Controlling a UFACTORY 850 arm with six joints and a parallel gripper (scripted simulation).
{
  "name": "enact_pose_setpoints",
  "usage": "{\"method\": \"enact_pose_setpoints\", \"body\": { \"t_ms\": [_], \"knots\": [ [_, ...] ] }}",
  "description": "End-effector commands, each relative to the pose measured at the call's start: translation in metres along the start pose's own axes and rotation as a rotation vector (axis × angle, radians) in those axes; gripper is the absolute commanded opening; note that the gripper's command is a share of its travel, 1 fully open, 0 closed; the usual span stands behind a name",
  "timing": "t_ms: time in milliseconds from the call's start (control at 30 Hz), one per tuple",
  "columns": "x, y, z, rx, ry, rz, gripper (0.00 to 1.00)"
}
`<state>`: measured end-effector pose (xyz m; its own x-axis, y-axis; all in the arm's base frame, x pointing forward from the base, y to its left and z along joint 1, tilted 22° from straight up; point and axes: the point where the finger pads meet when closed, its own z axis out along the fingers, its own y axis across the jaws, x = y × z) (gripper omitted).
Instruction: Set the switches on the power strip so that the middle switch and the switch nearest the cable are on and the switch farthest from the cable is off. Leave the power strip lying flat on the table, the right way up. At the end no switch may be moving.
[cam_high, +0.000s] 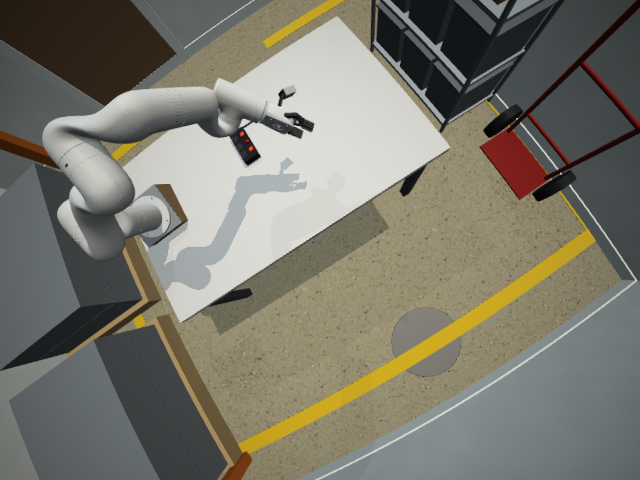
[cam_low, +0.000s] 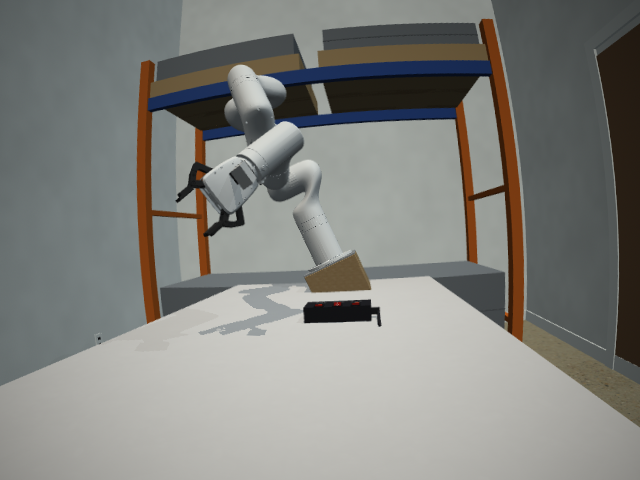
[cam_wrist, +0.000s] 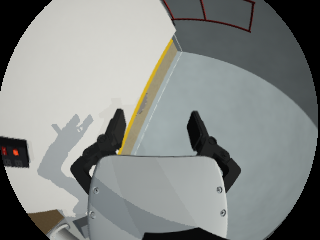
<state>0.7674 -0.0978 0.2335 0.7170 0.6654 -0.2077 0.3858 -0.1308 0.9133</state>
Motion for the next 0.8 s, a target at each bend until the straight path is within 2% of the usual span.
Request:
{"method": "enact_pose_setpoints", "body": {
  "t_ms": [0, 33, 67, 100, 133, 167, 200, 233, 333, 400, 467, 500, 533, 567, 633, 667, 700, 733, 767],
  "knots": [
    [-0.028, -0.006, -0.002, 0.096, -0.091, 0.033, 1.0],
    [-0.037, -0.01, -0.004, 0.134, -0.119, 0.048, 1.0],
    [-0.037, -0.01, -0.004, 0.134, -0.119, 0.048, 1.0],
    [-0.046, -0.015, -0.006, 0.174, -0.147, 0.064, 1.0],
    [-0.046, -0.015, -0.006, 0.174, -0.147, 0.064, 1.0],
    [-0.055, -0.02, -0.01, 0.216, -0.173, 0.082, 1.0],
    [-0.055, -0.02, -0.01, 0.216, -0.173, 0.082, 1.0],
    [-0.063, -0.025, -0.013, 0.259, -0.199, 0.101, 1.0],
    [-0.063, -0.025, -0.013, 0.259, -0.199, 0.101, 1.0],
    [-0.078, -0.035, -0.023, 0.351, -0.246, 0.144, 1.0],
    [-0.078, -0.035, -0.023, 0.351, -0.246, 0.144, 1.0],
    [-0.085, -0.041, -0.029, 0.4, -0.267, 0.168, 1.0],
    [-0.085, -0.041, -0.029, 0.4, -0.267, 0.168, 1.0],
    [-0.09, -0.046, -0.036, 0.45, -0.287, 0.193, 1.0],
    [-0.09, -0.046, -0.036, 0.45, -0.287, 0.193, 1.0],
    [-0.095, -0.052, -0.043, 0.501, -0.304, 0.22, 1.0],
    [-0.095, -0.052, -0.043, 0.501, -0.304, 0.22, 1.0],
    [-0.099, -0.057, -0.051, 0.554, -0.319, 0.248, 1.0],
    [-0.099, -0.057, -0.051, 0.554, -0.319, 0.248, 1.0]
  ]
}}
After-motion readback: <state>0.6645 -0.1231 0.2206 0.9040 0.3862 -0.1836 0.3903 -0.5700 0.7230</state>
